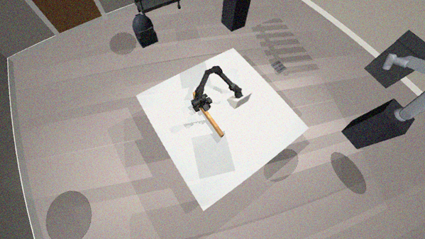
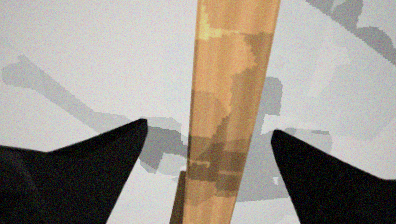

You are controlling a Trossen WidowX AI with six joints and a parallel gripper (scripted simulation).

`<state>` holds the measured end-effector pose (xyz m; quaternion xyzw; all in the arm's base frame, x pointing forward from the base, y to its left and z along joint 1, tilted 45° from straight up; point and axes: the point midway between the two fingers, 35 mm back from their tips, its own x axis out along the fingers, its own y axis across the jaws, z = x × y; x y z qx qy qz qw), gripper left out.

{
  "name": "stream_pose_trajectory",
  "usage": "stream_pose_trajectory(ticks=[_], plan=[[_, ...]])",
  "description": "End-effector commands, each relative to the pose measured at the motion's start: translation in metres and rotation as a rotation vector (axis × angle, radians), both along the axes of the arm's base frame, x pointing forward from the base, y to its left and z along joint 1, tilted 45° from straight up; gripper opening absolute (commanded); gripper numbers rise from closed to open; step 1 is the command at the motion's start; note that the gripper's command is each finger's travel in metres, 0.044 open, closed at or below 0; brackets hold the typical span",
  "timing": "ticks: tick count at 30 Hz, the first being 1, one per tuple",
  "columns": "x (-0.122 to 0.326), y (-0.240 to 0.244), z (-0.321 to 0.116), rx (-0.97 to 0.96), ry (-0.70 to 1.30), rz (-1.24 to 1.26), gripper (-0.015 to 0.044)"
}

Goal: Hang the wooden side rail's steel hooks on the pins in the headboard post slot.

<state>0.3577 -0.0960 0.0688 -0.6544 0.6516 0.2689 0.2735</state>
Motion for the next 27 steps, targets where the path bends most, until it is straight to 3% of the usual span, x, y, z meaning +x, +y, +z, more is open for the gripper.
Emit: stream_pose_trajectory(ticks=[1,11,27], plan=[[0.002,0.015,0.015,-0.001,-0.015,0.004,0.0440],[0.002,0.037,-0.005,0.000,-0.015,0.004,0.0440],[0.002,0.036,-0.003,-0.001,-0.010,0.012,0.0440]])
